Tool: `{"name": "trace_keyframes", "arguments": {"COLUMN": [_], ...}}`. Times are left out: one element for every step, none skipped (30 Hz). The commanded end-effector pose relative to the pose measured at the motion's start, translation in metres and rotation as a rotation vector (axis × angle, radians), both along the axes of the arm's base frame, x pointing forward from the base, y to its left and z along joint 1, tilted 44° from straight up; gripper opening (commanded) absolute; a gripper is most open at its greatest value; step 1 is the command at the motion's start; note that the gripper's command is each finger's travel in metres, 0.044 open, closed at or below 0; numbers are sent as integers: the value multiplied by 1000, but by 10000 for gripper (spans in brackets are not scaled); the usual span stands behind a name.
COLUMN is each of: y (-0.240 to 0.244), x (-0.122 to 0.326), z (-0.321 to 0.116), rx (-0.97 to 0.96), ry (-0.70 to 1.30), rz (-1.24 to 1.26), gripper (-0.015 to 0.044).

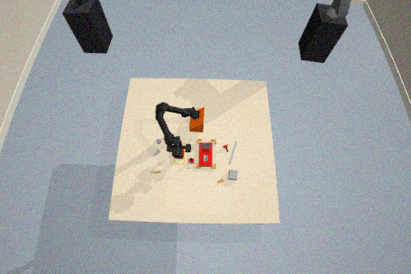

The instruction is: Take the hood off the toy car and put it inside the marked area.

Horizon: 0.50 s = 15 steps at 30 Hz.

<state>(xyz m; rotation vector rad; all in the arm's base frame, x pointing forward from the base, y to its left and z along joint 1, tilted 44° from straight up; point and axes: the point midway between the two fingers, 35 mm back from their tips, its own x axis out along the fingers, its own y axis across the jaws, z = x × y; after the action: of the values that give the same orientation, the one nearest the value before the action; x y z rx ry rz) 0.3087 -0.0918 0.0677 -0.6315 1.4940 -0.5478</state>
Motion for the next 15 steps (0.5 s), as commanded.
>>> {"name": "trace_keyframes", "arguments": {"y": [26, 28, 28, 28, 28, 28, 28, 28, 28, 28, 28, 28, 28, 28, 28], "x": [1, 1, 1, 1, 1, 1, 1, 1, 1, 1, 1, 1, 1, 1, 1], "z": [32, 35, 35, 35, 35, 35, 35, 35, 35, 35, 35, 35, 35, 35, 35], "rx": [-10, -11, -11, -11, -11, -11, -11, -11, -11, -11, -11, -11, -11, -11, -11], "ry": [-30, -30, -30, -30, -30, -30, -30, -30, -30, -30, -30, -30, -30, -30, -30], "rz": [8, 8, 8, 8, 8, 8, 8, 8, 8, 8, 8, 8, 8, 8, 8], "gripper": [440, 440, 440, 440, 440, 440, 440, 440, 440, 440, 440, 440, 440, 440, 440]}}
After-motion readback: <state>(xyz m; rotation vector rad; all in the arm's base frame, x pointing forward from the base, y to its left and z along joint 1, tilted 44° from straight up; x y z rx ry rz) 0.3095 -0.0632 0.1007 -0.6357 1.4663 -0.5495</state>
